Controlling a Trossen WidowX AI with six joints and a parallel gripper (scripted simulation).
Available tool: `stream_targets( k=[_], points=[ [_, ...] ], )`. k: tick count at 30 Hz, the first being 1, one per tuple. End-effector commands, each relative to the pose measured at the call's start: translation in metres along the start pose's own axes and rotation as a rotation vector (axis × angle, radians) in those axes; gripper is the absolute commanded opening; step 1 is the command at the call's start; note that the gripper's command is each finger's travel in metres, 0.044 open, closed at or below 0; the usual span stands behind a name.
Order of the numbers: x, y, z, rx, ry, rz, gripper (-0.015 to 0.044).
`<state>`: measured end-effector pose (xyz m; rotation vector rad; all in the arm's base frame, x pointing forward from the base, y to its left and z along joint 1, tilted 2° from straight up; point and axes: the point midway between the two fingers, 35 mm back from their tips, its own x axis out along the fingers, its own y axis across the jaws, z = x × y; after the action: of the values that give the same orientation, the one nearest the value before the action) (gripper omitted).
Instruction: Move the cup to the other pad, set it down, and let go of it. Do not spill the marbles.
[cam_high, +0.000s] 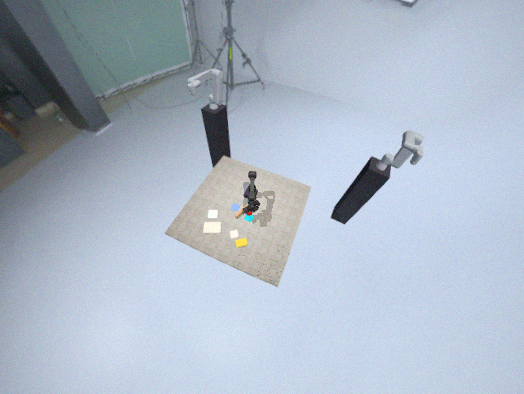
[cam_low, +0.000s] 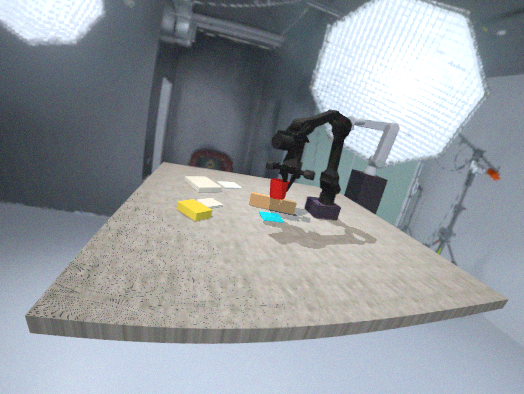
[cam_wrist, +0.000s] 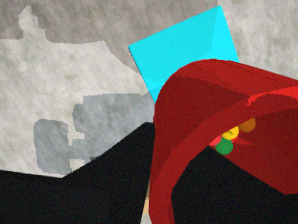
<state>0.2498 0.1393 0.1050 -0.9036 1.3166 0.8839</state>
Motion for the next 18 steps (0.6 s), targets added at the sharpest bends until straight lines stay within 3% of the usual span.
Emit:
stream_targets(
  k=[1, 18],
  points=[
    [0.001, 0.0, 0.002, 0.004, 0.002, -0.003, 0.0],
    [0.026, 0.0, 0.004, 0.004, 0.001, -0.003, 0.0]
  ],
)
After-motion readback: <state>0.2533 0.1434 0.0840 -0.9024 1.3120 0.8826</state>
